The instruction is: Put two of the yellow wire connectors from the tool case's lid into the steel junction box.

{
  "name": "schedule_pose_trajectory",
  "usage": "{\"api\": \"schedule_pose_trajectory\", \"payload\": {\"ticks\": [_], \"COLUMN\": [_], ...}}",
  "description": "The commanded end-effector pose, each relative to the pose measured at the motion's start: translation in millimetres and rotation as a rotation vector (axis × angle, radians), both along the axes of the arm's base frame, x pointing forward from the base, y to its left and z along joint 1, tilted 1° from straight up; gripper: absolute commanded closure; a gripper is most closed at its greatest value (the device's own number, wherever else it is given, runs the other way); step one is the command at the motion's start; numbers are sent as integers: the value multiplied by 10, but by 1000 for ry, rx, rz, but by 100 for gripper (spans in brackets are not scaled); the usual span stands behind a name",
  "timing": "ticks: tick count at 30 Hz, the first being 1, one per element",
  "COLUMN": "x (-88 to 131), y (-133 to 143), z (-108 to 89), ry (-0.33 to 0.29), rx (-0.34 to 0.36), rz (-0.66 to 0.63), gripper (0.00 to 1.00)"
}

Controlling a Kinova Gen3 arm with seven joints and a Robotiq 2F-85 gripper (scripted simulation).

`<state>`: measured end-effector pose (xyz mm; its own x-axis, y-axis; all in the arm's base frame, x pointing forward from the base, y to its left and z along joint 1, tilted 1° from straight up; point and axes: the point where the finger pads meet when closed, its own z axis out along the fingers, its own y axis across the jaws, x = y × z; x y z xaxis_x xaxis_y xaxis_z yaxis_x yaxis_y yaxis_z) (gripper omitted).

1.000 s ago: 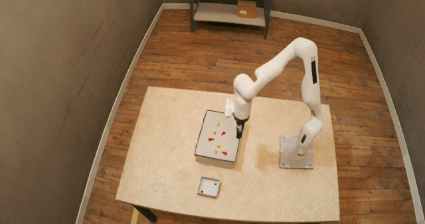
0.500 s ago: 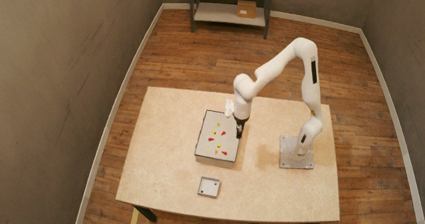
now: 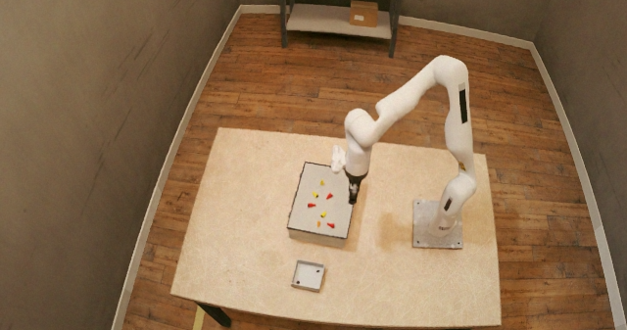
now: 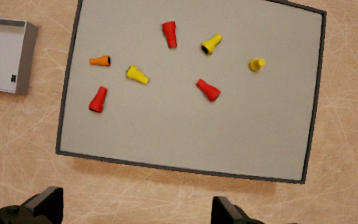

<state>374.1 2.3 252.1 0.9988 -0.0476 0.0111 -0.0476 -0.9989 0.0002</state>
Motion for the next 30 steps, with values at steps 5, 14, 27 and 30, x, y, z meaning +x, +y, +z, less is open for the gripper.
{"api": "schedule_pose_trajectory", "payload": {"ticks": [5, 14, 27, 30], "x": [8, 76, 282, 356], "y": [-2, -36, -152, -196], "z": [6, 25, 86, 110], "ry": [-1, 3, 12, 14], "rx": [0, 4, 10, 11], "rz": [-10, -130, -494, -625], "gripper": [0, 0, 0, 0]}}
